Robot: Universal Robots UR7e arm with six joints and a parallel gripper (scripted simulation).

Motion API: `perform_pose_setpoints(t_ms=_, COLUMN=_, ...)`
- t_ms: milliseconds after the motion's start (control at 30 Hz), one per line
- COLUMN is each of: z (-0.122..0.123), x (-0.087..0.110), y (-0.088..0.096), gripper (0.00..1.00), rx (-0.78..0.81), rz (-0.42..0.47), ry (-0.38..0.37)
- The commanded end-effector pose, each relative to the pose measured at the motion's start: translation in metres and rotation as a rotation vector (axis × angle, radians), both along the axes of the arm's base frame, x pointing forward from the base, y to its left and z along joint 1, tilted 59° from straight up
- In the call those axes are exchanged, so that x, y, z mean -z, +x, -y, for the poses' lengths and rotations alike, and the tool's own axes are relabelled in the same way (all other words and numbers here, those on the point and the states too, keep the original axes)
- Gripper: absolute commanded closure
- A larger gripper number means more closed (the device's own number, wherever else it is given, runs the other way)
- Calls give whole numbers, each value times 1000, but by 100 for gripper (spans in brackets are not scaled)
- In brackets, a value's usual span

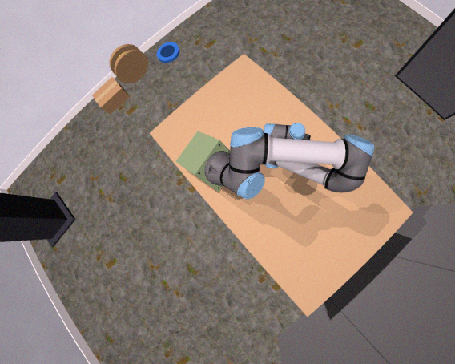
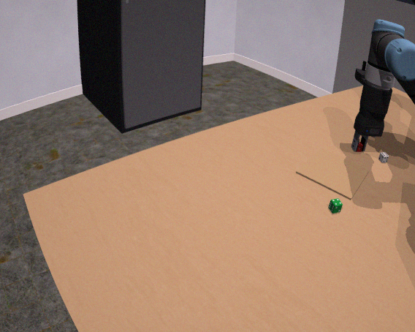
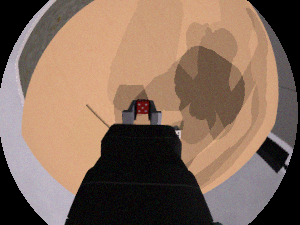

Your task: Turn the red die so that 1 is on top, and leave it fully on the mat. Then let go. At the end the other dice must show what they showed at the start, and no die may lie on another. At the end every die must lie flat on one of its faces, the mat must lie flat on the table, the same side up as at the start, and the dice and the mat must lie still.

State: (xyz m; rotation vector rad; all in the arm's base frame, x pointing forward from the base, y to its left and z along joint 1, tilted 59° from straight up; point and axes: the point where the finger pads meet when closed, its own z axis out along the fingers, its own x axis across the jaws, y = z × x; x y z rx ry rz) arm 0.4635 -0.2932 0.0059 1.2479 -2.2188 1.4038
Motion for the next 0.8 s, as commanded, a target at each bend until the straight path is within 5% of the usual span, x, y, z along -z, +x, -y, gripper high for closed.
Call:
perform_pose_setpoints(t_ms=0, z=0, x=0, y=0, gripper=60, rx=-1, rz=1, ry=0)
perform_pose_setpoints(t_ms=500, z=-1, x=-1, y=0, gripper=60, rx=-1, rz=1, ry=0)
perform_pose_setpoints(t_ms=767, z=-31, x=-19, y=-8, gripper=60, rx=-1, rz=1, ry=0)
